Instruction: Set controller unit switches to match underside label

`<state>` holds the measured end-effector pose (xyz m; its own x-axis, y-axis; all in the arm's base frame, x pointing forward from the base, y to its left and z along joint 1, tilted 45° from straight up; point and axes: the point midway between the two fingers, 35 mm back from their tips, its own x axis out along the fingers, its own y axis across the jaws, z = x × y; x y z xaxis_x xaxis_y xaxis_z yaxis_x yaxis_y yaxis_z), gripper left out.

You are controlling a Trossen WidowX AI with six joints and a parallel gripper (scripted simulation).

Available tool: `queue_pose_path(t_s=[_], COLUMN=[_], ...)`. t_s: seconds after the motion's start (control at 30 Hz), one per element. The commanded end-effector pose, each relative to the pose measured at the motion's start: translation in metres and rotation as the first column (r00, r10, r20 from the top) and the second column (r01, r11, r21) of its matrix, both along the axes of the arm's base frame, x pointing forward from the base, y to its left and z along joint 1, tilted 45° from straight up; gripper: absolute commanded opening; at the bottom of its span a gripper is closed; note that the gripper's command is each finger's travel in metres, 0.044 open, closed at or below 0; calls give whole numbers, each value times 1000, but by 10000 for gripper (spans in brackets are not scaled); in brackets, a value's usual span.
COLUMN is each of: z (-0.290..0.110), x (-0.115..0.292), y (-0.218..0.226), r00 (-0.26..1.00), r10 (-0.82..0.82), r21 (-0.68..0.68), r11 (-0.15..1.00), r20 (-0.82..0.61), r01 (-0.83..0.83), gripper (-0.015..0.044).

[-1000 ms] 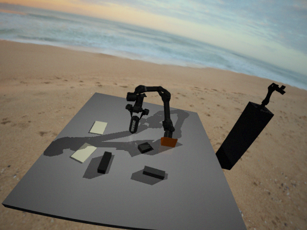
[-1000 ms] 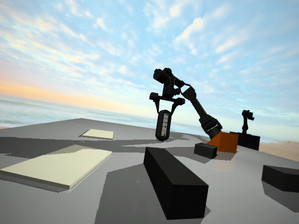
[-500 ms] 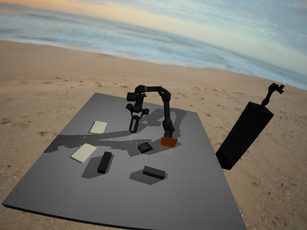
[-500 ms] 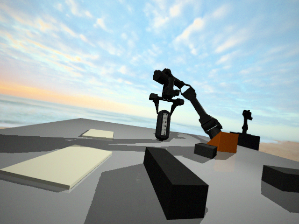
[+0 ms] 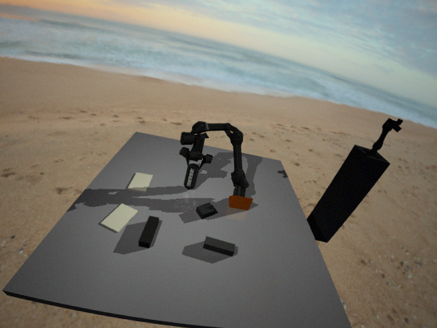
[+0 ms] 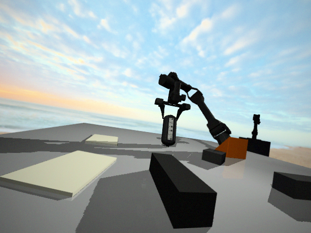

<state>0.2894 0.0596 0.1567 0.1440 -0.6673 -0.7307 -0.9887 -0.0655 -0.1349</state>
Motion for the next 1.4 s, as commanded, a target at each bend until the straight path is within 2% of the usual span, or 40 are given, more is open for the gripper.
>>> queue_pose_path(t_s=[0.0, 1.37], z=[0, 10], x=[0, 1], y=[-8, -39], r00=[1000, 1000], r10=[-9, -10], r21=[-22, -32], r11=[1000, 999], r20=[-7, -6], r01=[9, 10], gripper=[338, 338])
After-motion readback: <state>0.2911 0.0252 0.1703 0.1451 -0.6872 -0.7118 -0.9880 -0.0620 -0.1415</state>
